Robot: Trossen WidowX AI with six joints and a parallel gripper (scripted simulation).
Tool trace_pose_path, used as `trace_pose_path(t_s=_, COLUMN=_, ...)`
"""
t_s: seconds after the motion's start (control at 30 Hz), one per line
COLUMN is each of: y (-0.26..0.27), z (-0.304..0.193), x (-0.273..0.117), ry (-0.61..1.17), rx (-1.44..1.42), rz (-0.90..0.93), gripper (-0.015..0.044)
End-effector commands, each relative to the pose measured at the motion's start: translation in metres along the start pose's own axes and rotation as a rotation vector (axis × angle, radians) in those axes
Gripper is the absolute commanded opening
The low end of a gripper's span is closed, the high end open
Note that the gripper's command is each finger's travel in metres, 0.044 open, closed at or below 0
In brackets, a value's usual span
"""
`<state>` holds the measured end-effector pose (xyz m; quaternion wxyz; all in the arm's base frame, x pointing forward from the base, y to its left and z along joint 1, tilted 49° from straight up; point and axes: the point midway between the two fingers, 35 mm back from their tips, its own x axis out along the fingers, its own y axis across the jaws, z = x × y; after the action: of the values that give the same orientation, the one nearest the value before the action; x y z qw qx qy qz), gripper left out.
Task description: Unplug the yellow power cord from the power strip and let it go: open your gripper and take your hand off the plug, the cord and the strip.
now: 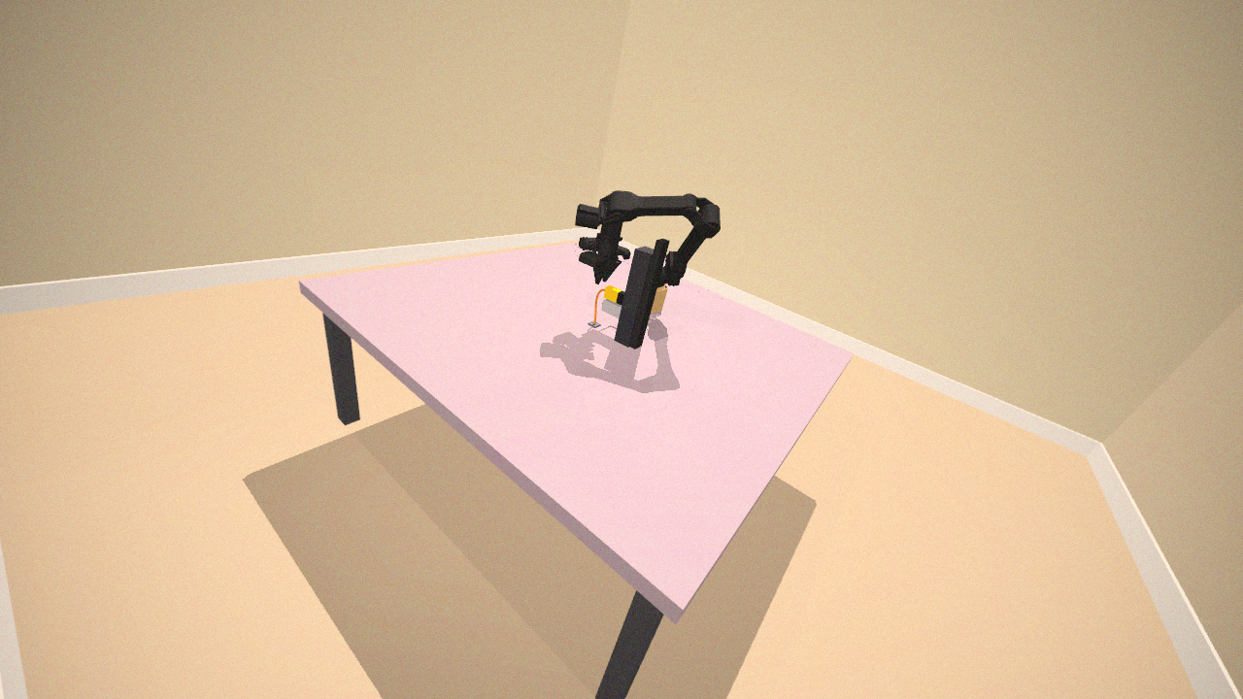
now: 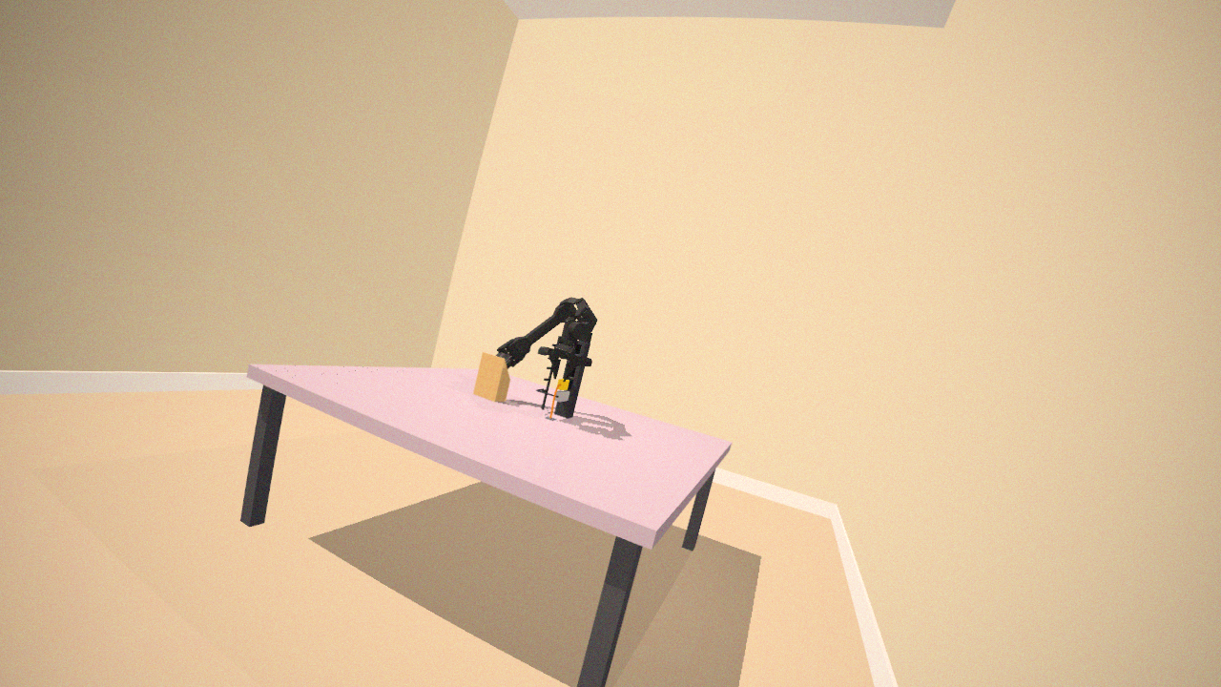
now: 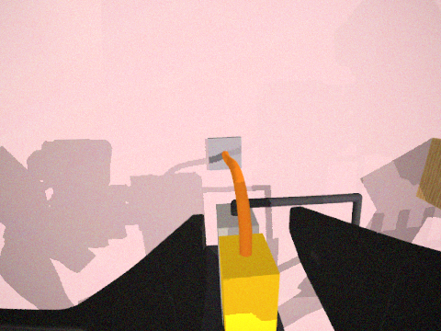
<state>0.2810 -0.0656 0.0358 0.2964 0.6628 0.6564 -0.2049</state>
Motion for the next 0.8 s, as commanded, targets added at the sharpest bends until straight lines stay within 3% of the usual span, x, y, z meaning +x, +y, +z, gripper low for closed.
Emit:
trace_pose_path(t_s=0.0, y=0.0, z=-0.003, x=0.0, ry=0.0, rx=0.01, rz=-0.005, gripper=0.016)
trace_pose_path(t_s=0.77, y=-0.001, z=-0.039, x=0.0, ry=0.002, rx=0.011, rz=-0.005, gripper=0.016)
